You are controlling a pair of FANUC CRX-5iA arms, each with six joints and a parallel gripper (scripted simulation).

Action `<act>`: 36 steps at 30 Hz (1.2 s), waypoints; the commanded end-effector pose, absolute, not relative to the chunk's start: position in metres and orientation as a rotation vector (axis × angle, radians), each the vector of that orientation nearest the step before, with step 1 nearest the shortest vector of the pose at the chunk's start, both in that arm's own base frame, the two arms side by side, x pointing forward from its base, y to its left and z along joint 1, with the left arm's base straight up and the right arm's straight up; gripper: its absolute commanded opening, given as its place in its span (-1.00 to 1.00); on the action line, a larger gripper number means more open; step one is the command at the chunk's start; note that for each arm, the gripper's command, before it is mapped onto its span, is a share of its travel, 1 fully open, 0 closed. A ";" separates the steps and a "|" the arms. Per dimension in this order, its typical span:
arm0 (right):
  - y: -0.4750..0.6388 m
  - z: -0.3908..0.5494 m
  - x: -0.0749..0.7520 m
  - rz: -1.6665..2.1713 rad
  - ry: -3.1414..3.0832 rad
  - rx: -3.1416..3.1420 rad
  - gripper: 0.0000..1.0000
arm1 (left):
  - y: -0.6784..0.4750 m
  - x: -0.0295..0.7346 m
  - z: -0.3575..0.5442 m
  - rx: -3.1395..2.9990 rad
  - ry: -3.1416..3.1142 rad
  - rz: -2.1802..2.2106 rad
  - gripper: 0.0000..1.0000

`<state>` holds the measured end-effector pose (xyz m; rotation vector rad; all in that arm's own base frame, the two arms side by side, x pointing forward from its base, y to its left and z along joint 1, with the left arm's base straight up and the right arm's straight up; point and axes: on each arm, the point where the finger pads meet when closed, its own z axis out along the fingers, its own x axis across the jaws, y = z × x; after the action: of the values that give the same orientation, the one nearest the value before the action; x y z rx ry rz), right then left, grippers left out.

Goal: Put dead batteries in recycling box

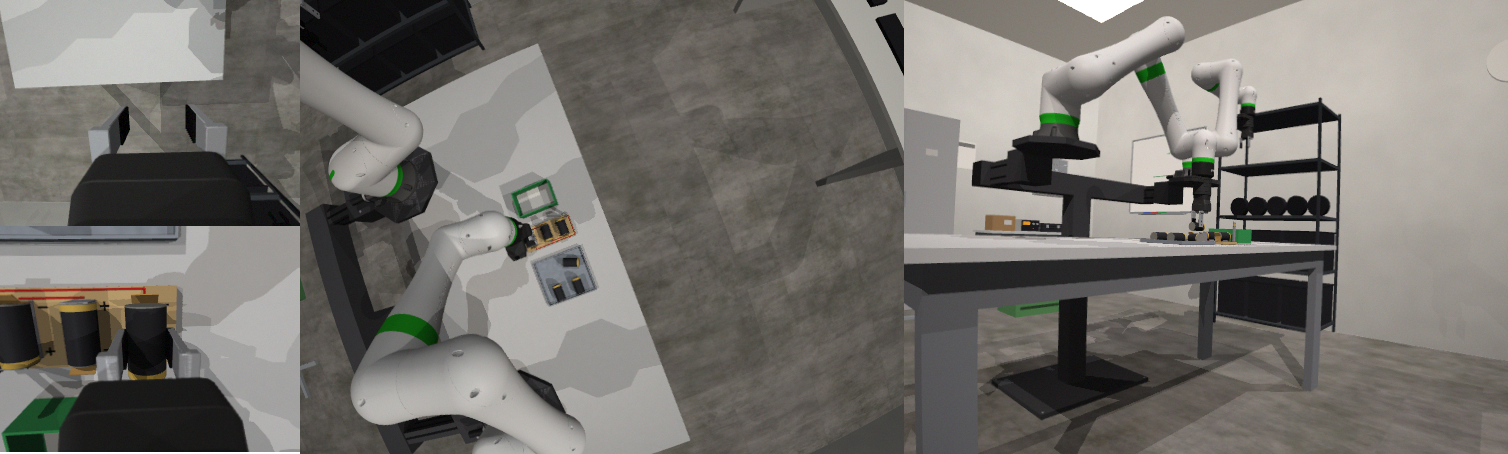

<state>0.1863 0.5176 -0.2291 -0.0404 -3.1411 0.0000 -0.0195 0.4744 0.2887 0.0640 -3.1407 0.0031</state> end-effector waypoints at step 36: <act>0.623 -0.148 0.217 -0.003 -3.142 -0.040 0.15 | 0.475 -0.019 0.290 0.064 -3.141 0.000 1.00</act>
<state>0.2056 0.5840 -0.1480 -0.0407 -3.1463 -0.0127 -0.0195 0.4744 0.2887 0.0640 -3.1407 0.0031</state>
